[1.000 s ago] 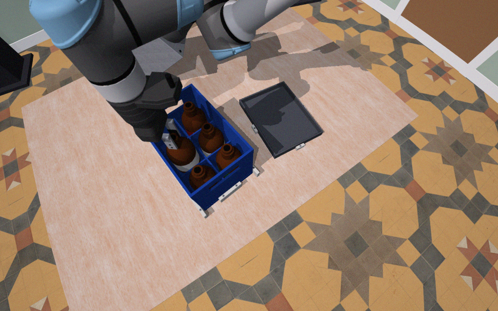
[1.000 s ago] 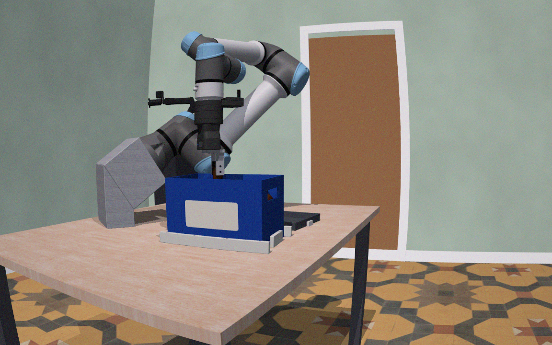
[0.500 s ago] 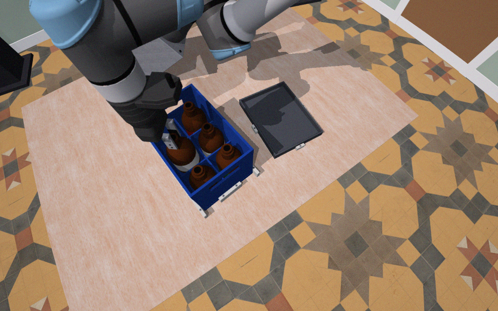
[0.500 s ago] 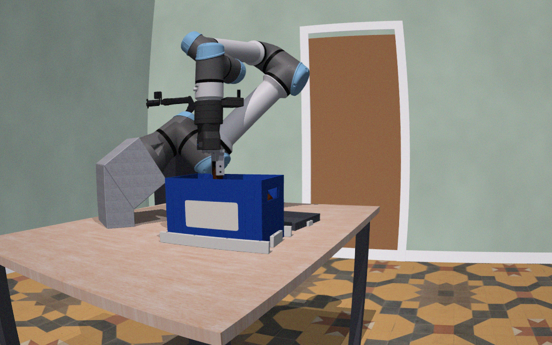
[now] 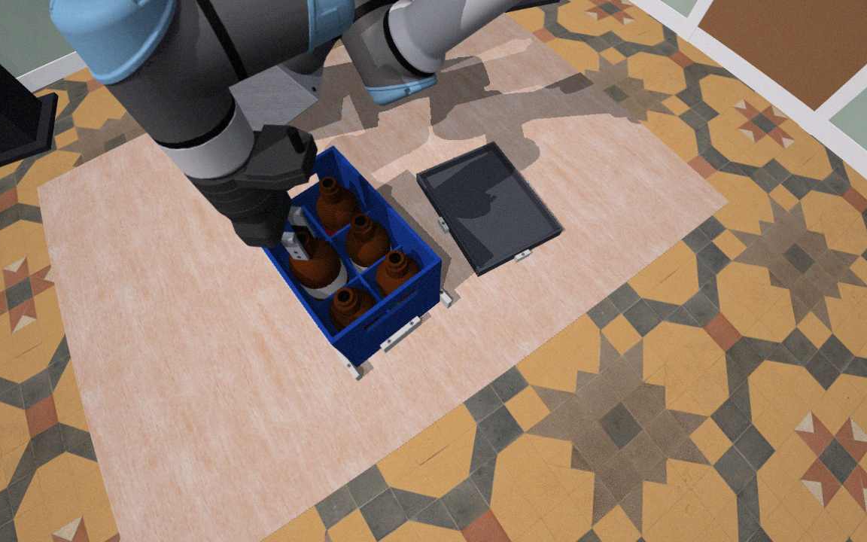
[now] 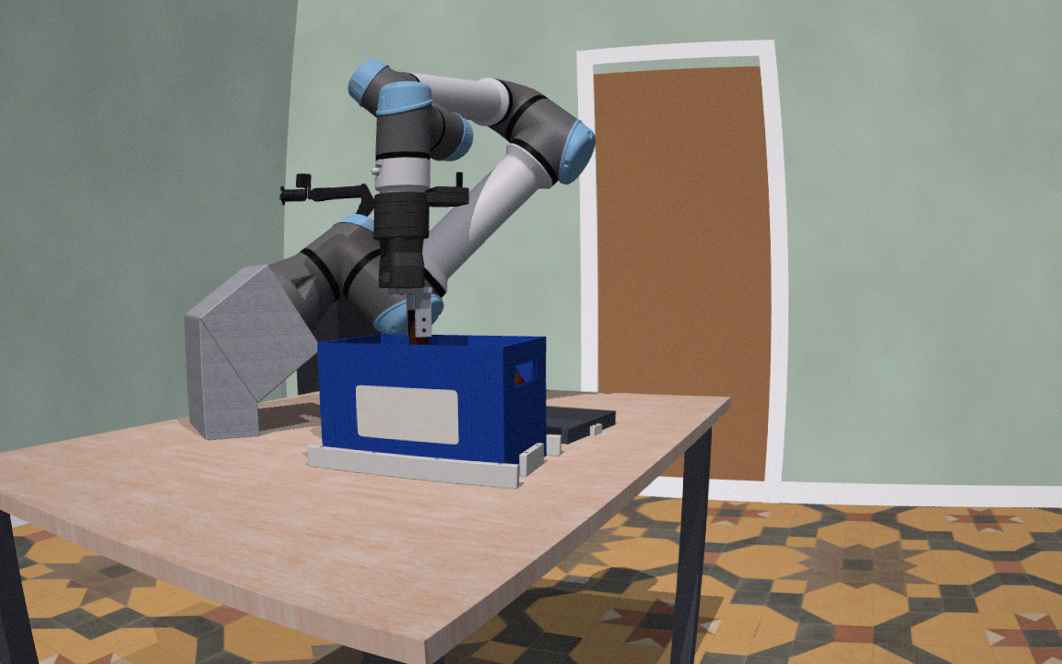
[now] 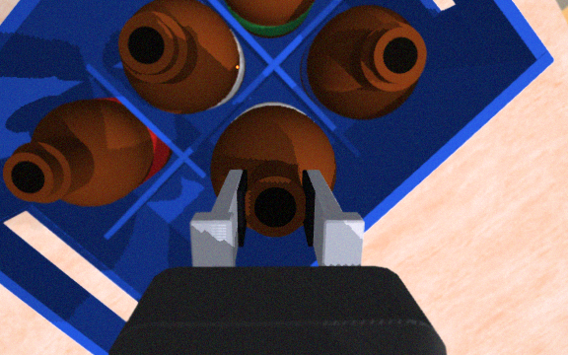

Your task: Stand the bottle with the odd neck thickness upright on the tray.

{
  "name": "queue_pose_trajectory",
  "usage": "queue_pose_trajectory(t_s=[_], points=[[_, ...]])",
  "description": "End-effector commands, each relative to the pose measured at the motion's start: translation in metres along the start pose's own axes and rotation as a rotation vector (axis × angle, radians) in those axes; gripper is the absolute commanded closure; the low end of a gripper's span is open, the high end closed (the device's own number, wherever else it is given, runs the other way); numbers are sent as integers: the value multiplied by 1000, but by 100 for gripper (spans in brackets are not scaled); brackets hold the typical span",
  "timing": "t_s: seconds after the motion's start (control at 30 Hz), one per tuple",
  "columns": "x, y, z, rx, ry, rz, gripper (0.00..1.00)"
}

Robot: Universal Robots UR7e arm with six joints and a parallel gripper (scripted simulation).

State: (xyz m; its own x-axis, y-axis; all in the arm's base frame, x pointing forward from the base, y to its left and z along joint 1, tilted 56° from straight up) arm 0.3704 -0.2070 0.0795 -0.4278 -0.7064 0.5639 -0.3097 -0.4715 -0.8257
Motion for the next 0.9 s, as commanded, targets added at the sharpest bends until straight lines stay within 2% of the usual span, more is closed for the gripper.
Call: queue_pose_trajectory(t_s=[0.0,0.87], points=[[1,0,0,0,1,-1,100],[25,0,0,0,1,-1,100]])
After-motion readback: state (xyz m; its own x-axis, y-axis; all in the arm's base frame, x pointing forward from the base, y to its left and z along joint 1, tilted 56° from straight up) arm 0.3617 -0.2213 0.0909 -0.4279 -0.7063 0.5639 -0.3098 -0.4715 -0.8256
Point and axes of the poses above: the point where the finger pads meet when closed, its own x axis back along the fingers, its own z axis across the jaws, y = z × x, the point moved 5 cm from there along x, back along the fingers, and after that the axes turned 6 degrees about x, right-handed, at the moved point
